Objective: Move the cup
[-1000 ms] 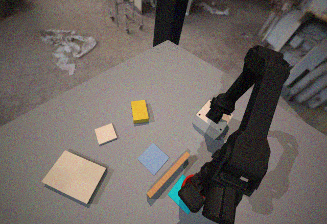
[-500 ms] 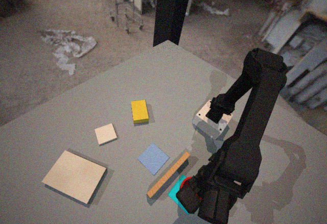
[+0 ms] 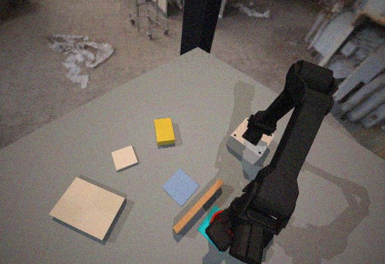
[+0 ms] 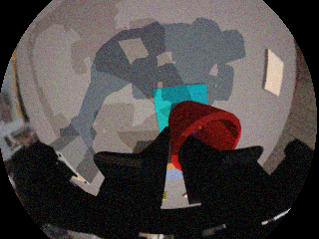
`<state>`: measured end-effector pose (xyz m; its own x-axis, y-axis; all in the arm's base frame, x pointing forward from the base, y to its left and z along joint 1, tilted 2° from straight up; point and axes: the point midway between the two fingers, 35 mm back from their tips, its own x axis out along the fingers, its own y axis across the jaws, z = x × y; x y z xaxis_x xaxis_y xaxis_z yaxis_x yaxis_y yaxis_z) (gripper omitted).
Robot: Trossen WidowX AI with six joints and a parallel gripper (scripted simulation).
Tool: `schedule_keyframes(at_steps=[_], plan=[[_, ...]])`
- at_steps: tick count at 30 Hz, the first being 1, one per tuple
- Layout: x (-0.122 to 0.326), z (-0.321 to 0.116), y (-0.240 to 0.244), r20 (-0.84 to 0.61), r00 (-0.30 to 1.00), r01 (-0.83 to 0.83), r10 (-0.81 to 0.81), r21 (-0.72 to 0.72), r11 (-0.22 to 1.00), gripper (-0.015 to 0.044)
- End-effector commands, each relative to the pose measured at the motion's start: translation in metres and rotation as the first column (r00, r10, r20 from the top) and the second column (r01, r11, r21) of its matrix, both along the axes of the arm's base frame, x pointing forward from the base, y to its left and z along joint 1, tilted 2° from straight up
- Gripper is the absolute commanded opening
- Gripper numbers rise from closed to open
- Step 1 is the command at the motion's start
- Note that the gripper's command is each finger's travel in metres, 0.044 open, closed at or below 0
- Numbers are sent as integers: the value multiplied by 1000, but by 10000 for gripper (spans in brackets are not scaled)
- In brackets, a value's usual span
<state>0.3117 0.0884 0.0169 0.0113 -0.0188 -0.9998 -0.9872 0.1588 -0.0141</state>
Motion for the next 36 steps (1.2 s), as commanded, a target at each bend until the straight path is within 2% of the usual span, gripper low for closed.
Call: schedule_keyframes(at_steps=[1,24,29,36], plan=[[-4,-10,-1,-13,1000,6,-6,-1,1000,0],[-2,-13,-1,-6,1000,0,0,-2,1000,0],[-2,-13,-1,-6,1000,0,0,-2,1000,128],[-2,-13,-1,-6,1000,0,0,-2,1000,128]])
